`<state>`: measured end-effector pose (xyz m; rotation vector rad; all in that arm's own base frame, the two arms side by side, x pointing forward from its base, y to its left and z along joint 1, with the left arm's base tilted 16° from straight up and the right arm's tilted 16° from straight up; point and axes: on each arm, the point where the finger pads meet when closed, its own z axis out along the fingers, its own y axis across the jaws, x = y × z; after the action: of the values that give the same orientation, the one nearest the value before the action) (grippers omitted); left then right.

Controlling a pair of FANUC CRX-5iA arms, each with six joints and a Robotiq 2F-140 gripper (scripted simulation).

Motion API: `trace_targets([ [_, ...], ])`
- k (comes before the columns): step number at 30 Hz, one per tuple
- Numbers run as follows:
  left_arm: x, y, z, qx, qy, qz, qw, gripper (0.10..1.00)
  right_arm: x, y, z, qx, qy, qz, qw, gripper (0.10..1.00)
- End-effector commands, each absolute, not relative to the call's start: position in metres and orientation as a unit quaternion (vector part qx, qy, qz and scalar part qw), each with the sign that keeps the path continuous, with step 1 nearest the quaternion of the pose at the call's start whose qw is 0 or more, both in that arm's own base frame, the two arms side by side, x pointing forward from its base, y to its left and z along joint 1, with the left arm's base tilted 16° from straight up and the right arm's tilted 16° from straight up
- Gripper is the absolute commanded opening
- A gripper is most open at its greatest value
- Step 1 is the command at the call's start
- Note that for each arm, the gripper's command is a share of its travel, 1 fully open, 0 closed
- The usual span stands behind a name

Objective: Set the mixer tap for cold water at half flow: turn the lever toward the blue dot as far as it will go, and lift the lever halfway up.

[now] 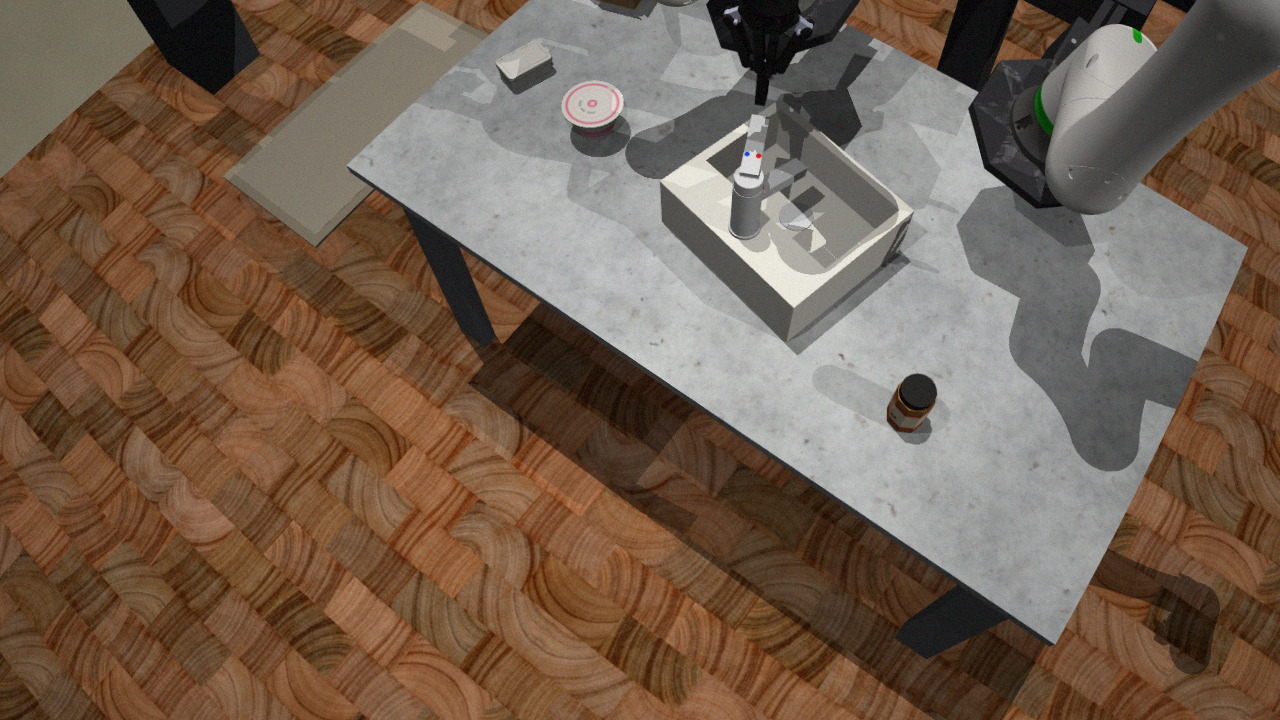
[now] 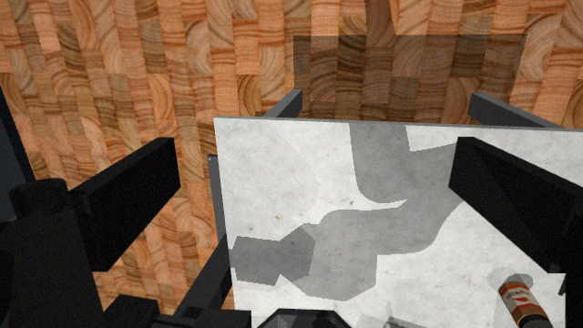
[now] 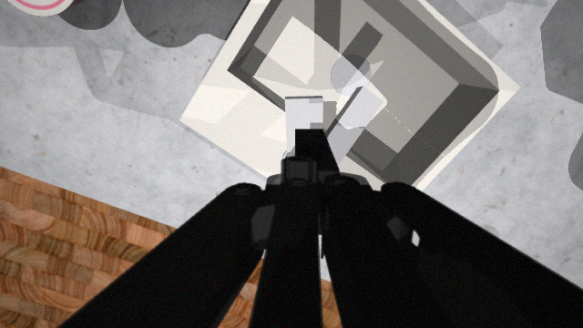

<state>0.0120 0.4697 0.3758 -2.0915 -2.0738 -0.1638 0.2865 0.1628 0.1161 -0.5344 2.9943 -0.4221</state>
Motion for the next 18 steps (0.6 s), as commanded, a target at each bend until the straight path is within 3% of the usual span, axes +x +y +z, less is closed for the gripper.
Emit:
trace_targets([
  [1,0.0121,0.4697,0.3768,-0.706,-0.7,-0.056,0.096,1.0,0.2868,0.1632,0.1166,-0.17,0.975,-0.137,0.037,0.099],
  [18,0.0121,0.4697,0.3768,-0.706,-0.7,-0.056,0.096,1.0,0.2867,0.1632,0.1166,-0.097,0.985,-0.134,0.047,0.099],
])
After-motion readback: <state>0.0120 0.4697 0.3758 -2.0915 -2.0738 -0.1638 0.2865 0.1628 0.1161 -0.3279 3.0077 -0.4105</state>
